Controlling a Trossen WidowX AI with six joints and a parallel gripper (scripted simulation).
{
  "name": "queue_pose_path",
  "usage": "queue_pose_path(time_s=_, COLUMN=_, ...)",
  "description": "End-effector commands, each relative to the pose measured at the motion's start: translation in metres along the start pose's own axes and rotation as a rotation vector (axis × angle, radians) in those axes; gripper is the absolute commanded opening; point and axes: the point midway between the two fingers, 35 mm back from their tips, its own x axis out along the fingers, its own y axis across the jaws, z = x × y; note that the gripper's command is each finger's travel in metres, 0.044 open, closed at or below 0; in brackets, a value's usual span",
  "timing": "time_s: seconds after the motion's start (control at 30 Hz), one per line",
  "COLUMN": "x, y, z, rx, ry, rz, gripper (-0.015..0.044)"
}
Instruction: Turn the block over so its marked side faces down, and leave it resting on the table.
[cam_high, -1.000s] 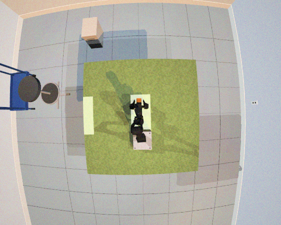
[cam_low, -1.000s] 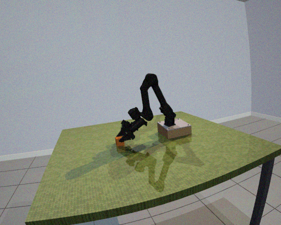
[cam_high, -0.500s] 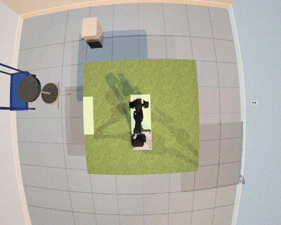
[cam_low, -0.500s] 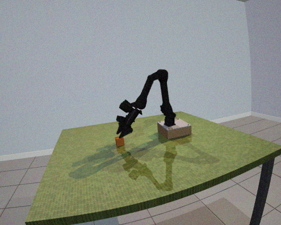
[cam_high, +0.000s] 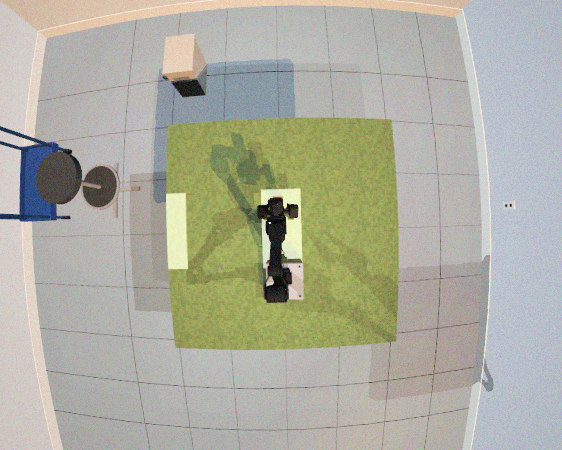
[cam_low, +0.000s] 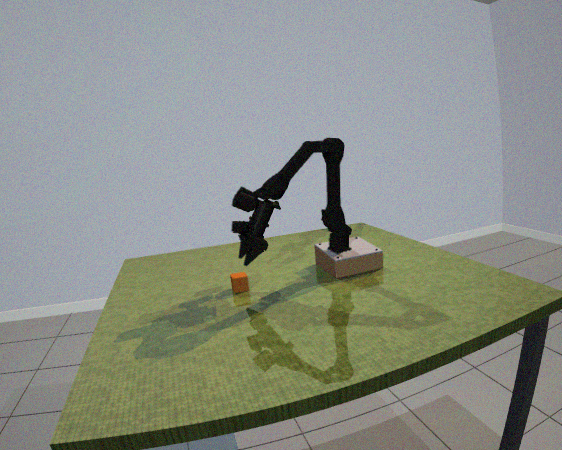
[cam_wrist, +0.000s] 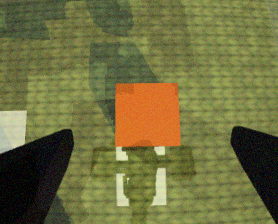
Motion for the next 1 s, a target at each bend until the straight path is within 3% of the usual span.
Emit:
queue_pose_path(time_s=0.0, x=0.001, y=0.001, z=0.014, rx=-0.006, ry=0.084, rz=0.001, gripper=0.044)
queue_pose_path(time_s=0.43, x=-0.006, y=0.0, z=0.044, rx=-0.006, ry=0.485, rz=0.003, gripper=0.044)
queue_pose_path(time_s=0.97, x=0.028, y=0.0, z=0.026, rx=-0.006, ry=0.503, rz=0.004, gripper=0.044)
